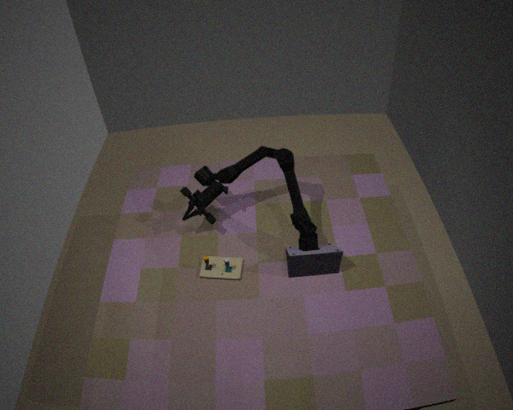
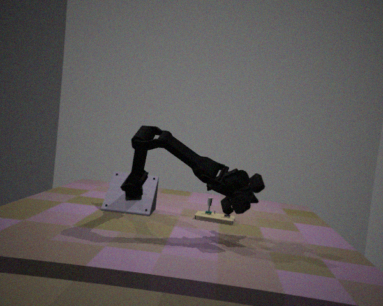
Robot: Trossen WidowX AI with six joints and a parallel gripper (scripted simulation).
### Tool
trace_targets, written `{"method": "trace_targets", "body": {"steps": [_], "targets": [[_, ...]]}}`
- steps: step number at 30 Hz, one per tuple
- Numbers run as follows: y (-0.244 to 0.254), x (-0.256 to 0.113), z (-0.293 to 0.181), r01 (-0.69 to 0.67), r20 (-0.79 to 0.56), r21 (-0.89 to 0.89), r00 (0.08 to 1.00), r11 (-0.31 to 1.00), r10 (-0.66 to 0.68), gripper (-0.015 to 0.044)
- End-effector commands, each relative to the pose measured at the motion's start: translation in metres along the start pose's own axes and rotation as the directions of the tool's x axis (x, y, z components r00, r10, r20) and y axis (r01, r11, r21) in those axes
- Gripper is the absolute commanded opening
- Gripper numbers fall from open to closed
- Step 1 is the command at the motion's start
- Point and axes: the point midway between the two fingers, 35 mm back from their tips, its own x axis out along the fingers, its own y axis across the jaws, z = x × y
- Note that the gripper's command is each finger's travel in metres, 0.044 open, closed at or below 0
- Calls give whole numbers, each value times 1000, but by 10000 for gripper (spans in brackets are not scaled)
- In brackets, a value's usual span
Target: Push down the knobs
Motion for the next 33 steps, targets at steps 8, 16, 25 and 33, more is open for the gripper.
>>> {"method": "trace_targets", "body": {"steps": [8, 16, 25, 33], "targets": [[-35, 31, -48, 251, -10, -95, 967, 963, -253, 0], [-63, 43, -81, 421, 7, -192, 904, 886, -428, 0], [-94, 45, -115, 584, 63, -324, 798, 744, -599, 0], [-117, 40, -141, 689, 148, -447, 685, 570, -713, 0]]}}
